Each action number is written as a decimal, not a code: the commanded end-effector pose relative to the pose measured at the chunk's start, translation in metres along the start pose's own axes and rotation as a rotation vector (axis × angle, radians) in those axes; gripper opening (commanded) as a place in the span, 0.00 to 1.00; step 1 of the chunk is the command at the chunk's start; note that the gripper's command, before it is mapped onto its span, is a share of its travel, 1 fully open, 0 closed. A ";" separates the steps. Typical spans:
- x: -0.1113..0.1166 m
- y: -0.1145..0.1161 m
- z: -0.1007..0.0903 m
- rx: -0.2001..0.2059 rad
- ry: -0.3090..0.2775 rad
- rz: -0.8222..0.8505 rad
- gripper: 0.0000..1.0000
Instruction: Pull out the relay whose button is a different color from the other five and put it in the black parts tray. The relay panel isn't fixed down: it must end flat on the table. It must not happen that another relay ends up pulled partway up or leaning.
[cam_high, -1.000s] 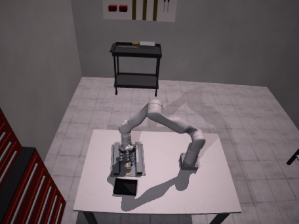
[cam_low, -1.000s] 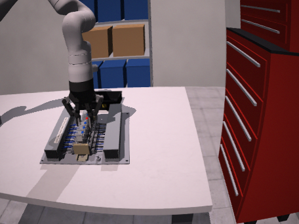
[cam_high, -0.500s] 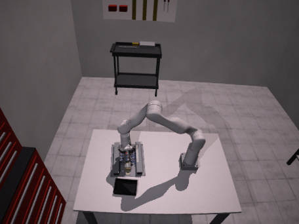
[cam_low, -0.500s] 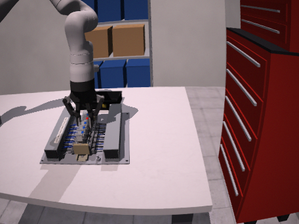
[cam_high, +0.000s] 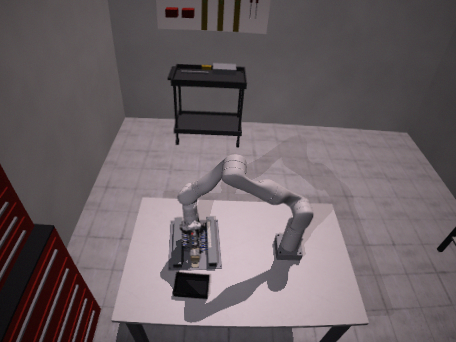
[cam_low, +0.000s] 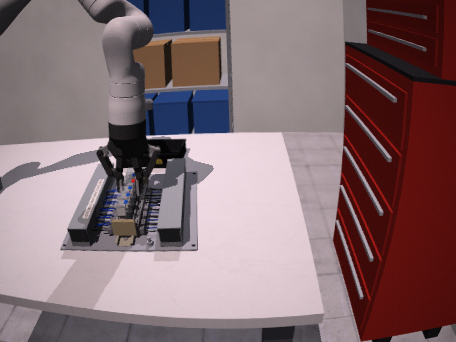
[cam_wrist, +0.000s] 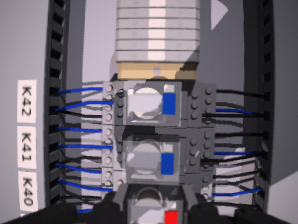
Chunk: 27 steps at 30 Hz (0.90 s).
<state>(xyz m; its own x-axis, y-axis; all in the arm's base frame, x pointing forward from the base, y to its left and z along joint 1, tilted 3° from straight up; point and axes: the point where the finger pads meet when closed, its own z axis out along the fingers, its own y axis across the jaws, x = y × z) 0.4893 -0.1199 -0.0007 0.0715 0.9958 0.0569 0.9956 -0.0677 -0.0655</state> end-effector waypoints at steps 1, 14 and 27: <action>0.000 0.001 -0.001 0.003 0.000 0.000 0.00; 0.000 0.001 -0.001 0.024 0.000 0.000 0.00; 0.000 0.001 -0.001 0.027 0.000 0.000 0.00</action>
<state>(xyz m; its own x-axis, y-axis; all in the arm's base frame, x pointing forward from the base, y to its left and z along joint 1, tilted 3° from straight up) 0.4903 -0.1200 -0.0006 0.0714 0.9958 0.0565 0.9931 -0.0657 -0.0970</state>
